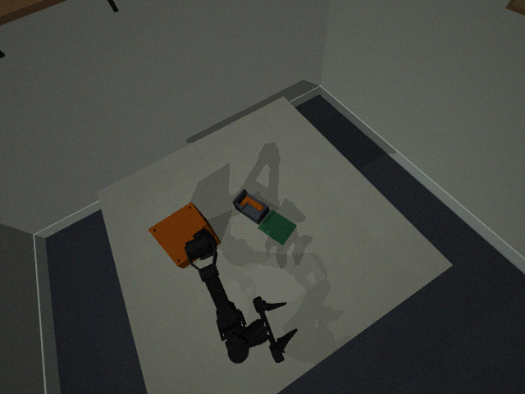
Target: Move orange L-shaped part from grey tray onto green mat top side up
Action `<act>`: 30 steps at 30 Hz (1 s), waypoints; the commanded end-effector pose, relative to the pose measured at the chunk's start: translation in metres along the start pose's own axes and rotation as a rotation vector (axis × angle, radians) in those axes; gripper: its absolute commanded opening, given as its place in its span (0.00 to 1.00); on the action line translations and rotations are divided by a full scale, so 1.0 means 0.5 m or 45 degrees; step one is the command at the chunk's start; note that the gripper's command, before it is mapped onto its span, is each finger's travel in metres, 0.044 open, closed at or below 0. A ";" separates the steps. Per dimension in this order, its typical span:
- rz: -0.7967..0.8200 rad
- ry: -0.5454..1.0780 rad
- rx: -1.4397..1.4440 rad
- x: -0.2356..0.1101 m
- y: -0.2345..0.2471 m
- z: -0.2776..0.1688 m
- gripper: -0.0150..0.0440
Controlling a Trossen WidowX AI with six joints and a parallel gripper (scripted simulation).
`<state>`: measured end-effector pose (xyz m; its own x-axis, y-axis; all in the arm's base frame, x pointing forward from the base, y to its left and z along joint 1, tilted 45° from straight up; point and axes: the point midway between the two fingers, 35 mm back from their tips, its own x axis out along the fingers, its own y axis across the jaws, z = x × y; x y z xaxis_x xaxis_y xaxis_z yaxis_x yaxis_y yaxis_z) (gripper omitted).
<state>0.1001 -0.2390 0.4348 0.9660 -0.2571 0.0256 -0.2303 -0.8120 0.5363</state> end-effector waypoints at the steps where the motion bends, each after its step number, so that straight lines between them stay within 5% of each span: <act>1: 0.000 0.005 0.023 0.003 0.001 0.001 0.89; 8: -0.020 0.092 0.698 0.112 0.013 0.046 0.58; 15: -0.119 -0.031 1.714 0.299 -0.064 0.123 0.56; 23: -0.107 -0.531 2.629 0.474 -0.296 0.196 0.56; 30: 0.330 -1.167 3.150 0.530 -0.555 0.255 0.56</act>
